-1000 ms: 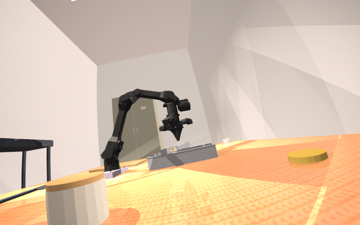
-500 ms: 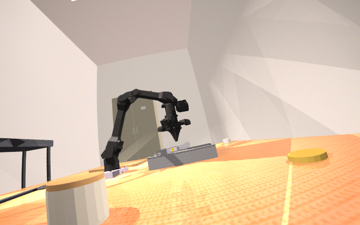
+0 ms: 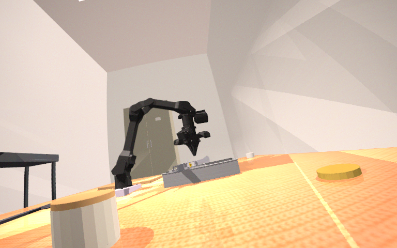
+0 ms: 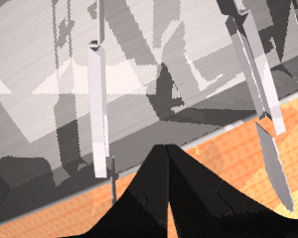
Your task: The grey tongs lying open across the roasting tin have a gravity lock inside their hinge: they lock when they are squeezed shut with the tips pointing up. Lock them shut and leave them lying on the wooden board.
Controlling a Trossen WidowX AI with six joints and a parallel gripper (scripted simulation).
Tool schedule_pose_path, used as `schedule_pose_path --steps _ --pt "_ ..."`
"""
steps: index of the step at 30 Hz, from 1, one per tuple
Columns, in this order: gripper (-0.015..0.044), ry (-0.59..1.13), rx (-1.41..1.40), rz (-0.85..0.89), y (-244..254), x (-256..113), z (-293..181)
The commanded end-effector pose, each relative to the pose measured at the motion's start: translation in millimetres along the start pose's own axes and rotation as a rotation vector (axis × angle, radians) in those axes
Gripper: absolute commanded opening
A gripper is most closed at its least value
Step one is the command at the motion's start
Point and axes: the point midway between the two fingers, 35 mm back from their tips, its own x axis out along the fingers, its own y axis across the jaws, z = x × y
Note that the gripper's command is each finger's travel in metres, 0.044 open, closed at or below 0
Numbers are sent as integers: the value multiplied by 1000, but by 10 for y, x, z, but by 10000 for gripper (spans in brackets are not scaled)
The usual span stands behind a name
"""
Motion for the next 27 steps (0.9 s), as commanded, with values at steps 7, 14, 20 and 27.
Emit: schedule_pose_path --steps 7,14,20,27 --pt "-19 9 2 11 21 -276 -18" --pt "165 30 8 39 -33 -972 15" --pt "323 43 8 58 -7 -907 -6" --pt "440 36 -5 50 2 -849 29"
